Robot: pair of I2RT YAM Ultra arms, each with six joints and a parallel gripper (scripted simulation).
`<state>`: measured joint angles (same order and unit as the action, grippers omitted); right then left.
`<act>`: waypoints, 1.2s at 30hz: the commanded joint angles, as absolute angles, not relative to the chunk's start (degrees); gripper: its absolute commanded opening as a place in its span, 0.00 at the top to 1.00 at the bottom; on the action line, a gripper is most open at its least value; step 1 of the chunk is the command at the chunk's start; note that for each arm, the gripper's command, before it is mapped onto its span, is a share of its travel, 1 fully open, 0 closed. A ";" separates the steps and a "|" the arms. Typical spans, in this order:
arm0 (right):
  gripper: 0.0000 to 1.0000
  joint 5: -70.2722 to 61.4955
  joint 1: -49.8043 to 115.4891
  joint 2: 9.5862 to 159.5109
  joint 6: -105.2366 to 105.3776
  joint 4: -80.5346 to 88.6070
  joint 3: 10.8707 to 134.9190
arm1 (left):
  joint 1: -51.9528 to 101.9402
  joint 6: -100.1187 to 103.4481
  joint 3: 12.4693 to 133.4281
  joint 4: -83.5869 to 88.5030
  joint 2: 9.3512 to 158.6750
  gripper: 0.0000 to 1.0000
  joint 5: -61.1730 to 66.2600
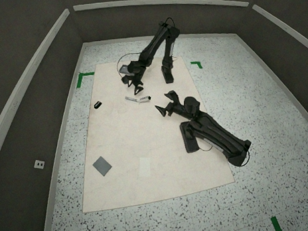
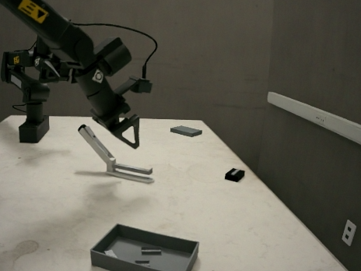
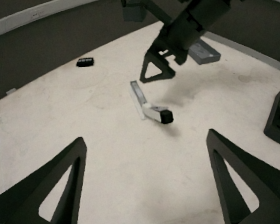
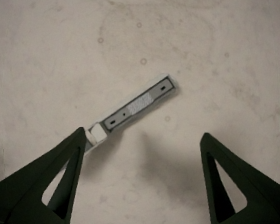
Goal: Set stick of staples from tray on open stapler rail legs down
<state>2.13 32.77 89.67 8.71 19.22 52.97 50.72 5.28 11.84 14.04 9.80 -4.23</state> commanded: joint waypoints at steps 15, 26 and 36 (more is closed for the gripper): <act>0.00 0.41 31.79 85.63 2.84 10.32 47.09 | 50.41 5.33 11.86 15.48 8.80 0.00 -4.22; 0.00 0.38 32.13 86.14 2.83 10.30 47.63 | 50.41 5.33 11.86 15.48 8.80 0.00 -4.22; 0.00 0.38 32.13 86.14 2.83 10.30 47.63 | 50.41 5.33 11.86 15.48 8.80 0.00 -4.22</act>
